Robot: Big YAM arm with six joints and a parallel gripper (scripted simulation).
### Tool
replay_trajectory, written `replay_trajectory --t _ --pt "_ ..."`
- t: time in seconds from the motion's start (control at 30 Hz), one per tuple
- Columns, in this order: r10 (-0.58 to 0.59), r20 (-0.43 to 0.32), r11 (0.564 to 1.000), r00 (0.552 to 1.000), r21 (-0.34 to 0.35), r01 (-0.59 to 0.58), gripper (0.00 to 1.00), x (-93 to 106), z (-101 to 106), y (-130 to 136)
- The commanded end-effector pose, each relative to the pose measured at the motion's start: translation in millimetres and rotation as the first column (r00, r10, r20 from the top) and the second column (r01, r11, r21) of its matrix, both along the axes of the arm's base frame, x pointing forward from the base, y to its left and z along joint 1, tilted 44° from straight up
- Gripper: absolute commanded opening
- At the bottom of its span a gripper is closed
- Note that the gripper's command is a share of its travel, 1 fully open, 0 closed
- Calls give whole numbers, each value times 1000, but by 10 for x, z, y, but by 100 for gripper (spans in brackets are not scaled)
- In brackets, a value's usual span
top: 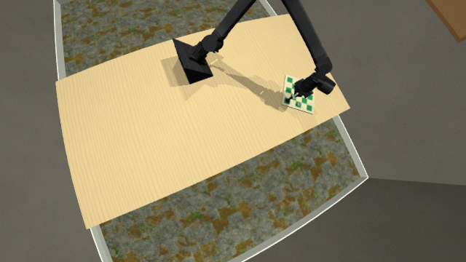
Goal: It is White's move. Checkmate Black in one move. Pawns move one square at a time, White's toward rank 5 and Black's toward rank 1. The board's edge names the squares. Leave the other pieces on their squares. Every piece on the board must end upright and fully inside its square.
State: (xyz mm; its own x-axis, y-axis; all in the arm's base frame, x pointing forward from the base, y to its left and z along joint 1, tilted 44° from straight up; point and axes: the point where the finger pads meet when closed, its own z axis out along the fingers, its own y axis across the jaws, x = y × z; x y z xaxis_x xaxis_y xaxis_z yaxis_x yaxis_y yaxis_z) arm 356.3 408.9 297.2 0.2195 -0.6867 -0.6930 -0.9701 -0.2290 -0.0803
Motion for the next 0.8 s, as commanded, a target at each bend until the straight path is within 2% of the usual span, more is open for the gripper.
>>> replay_trajectory --t 0.0,0.53,0.57,0.63,0.67,0.73,0.77 --pt "9 13 1000 1000 6 -9 0 1 -3 5" --pt "9 13 1000 1000 6 -9 0 1 -3 5" --pt "9 13 1000 1000 6 -9 8 1 -3 5" --pt "9 13 1000 1000 6 -9 8 1 -3 5" --pt "9 13 1000 1000 6 -9 16 1 -3 5" --pt "9 13 1000 1000 6 -9 16 1 -3 5" --pt "9 13 1000 1000 6 -9 24 1 -3 5"
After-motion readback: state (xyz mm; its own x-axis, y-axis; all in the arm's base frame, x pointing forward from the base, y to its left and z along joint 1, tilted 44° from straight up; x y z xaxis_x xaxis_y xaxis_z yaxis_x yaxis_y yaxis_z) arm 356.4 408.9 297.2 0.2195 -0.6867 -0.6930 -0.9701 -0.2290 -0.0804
